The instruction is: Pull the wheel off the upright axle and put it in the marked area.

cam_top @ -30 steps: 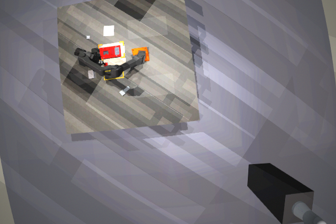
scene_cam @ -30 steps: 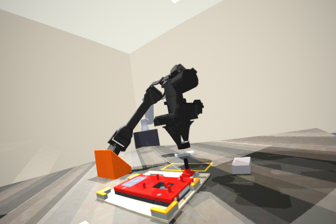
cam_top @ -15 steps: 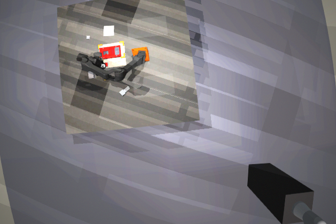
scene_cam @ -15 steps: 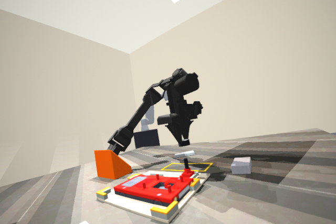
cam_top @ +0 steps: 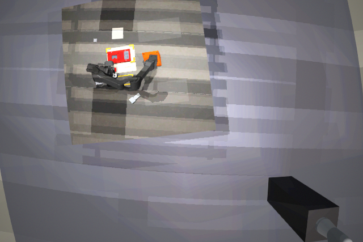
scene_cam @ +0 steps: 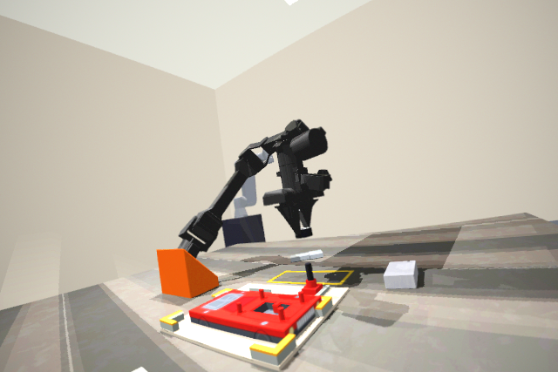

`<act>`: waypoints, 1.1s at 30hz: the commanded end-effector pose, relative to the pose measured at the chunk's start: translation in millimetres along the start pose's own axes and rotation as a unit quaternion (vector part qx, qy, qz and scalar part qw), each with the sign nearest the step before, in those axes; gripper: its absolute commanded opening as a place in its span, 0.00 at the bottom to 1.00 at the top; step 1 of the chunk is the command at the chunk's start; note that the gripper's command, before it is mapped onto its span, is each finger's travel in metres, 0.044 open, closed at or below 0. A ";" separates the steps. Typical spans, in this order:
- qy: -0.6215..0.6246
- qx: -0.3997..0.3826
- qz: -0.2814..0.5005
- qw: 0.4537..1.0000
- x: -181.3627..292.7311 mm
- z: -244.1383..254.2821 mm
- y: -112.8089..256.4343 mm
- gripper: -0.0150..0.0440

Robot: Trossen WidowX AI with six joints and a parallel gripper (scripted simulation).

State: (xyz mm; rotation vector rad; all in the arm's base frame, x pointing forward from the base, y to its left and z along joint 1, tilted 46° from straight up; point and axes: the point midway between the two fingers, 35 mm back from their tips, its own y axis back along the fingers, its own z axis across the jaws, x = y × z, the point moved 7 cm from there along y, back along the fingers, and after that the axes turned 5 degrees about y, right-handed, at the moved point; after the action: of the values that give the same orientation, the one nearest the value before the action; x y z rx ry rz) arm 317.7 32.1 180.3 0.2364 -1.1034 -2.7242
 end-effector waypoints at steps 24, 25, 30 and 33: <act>-0.005 0.000 -0.001 1.000 11.6 19.9 -44.1 0.25; -0.005 0.000 -0.001 1.000 11.4 19.9 -49.2 0.25; -0.005 -0.001 -0.001 1.000 11.6 20.3 -75.0 0.25; -0.005 -0.002 -0.001 1.000 12.8 21.1 -90.2 0.25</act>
State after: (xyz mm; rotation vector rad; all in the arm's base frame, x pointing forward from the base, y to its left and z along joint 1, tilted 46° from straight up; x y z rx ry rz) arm 292.7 97.1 140.5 0.2318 -1.1079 -2.7236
